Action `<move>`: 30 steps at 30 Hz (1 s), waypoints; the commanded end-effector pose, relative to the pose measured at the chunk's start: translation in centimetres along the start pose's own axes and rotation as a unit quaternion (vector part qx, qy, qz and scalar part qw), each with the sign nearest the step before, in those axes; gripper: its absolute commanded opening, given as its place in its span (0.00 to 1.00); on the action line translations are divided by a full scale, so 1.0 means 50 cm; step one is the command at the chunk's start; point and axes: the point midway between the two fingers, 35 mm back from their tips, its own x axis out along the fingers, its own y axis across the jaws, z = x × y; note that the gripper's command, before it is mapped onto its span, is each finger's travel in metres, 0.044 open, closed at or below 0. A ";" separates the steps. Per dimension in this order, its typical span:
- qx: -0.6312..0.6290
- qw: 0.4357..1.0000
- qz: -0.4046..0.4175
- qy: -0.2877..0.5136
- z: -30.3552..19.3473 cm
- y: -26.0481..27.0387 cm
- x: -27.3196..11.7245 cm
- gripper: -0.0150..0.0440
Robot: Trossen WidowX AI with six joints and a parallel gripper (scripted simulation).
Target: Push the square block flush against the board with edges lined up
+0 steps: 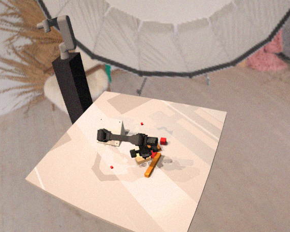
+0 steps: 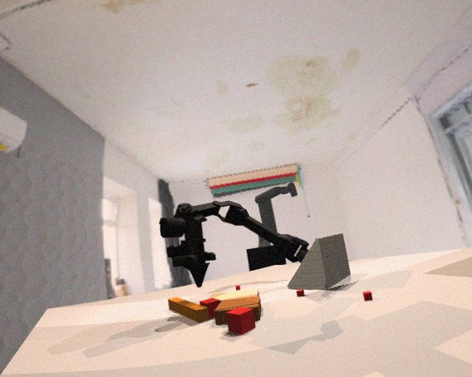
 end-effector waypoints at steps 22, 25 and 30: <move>0.035 0.999 -0.005 0.002 -0.013 0.013 0.118 0.25; 0.035 0.999 -0.005 0.002 -0.020 0.014 0.118 0.25; 0.035 0.999 -0.005 0.002 -0.032 0.015 0.118 0.25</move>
